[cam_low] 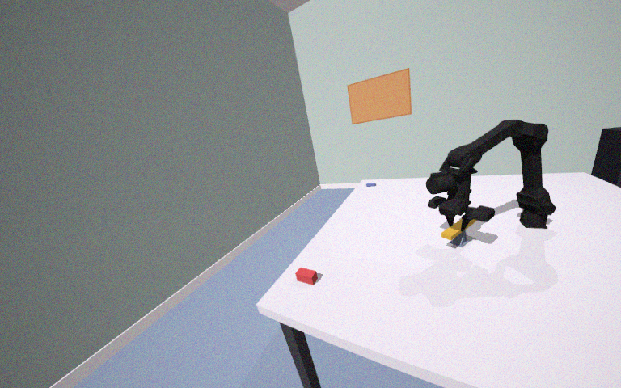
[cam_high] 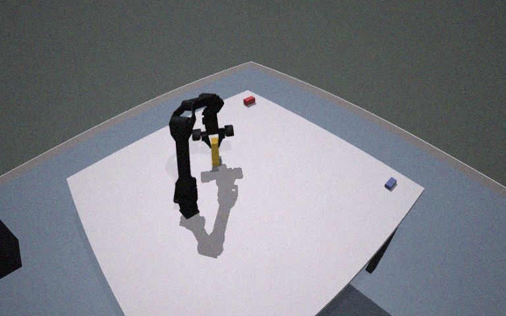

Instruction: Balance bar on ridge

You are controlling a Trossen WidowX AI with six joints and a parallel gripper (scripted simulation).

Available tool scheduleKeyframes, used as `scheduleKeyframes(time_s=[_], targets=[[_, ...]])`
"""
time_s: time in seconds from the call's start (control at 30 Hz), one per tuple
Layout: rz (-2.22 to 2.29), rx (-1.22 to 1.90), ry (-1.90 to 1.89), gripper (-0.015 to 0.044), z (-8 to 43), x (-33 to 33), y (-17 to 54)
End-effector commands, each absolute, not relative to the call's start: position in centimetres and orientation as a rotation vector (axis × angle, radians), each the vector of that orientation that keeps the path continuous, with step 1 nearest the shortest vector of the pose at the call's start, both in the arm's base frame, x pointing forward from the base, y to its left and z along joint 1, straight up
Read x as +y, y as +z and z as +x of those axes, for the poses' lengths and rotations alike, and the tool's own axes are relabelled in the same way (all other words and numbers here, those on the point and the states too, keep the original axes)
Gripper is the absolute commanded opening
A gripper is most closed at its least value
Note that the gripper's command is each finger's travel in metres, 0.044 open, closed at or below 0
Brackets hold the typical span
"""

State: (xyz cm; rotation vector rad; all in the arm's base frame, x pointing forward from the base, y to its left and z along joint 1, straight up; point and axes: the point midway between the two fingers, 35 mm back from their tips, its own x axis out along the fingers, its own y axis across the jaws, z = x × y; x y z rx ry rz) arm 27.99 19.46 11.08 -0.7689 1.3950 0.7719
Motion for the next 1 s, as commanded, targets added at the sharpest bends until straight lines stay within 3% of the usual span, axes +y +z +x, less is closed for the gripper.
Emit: scheduleKeyframes(time_s=[0.0,0.97], targets=[[-0.769,1.395,0.772,0.0169,27.99,19.46,11.07],[-0.769,1.395,0.772,0.0185,27.99,19.46,11.07]])
